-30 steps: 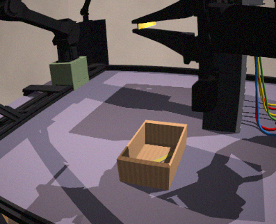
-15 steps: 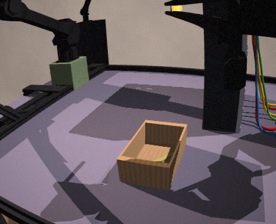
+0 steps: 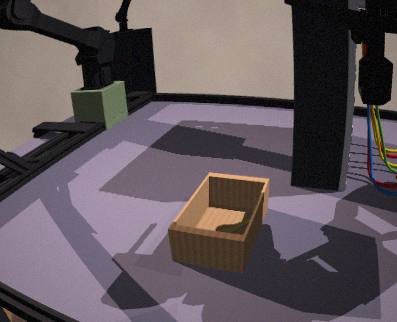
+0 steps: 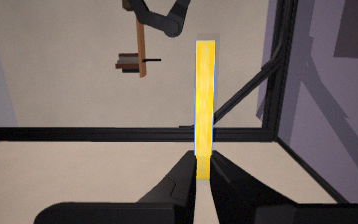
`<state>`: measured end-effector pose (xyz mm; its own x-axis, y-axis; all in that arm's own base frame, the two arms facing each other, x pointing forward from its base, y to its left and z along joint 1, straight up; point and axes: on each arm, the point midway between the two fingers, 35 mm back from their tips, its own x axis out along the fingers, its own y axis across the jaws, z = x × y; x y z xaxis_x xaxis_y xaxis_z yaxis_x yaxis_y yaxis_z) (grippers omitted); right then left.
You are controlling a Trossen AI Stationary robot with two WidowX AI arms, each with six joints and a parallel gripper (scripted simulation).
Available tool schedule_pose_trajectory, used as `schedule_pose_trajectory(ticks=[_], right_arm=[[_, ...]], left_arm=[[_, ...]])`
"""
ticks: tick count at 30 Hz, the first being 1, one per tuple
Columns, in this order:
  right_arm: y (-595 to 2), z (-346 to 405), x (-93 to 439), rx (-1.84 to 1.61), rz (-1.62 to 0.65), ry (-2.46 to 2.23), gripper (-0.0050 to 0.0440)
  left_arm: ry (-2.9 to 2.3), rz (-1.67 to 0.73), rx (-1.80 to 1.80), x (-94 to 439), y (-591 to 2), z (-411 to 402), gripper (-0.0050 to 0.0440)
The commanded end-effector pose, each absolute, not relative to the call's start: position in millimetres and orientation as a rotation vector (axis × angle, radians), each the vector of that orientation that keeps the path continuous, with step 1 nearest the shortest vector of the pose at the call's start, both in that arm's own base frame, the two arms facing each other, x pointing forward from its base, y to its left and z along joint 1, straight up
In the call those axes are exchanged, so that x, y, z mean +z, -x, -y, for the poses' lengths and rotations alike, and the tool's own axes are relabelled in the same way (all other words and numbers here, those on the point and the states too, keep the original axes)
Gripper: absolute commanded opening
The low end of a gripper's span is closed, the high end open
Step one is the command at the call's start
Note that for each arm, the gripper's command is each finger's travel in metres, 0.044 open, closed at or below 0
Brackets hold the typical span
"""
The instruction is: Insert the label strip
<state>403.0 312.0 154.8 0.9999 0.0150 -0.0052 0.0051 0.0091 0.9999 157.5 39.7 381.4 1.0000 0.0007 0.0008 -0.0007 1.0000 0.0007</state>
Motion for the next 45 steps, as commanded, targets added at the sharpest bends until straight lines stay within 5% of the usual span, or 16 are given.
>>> schedule_pose_trajectory(ticks=[1, 45], right_arm=[[-389.9, -301.5, 173.6, 0.025, 0.001, -1.59, -0.005], [-298.4, -204.3, 172.1, 0.016, 0.002, -1.59, -0.005]], left_arm=[[-0.005, 0.001, 0.0, 383.3, -157.4, -39.5, 0.044], [-0.005, 0.001, 0.0, 383.3, -157.4, -39.5, 0.044]])
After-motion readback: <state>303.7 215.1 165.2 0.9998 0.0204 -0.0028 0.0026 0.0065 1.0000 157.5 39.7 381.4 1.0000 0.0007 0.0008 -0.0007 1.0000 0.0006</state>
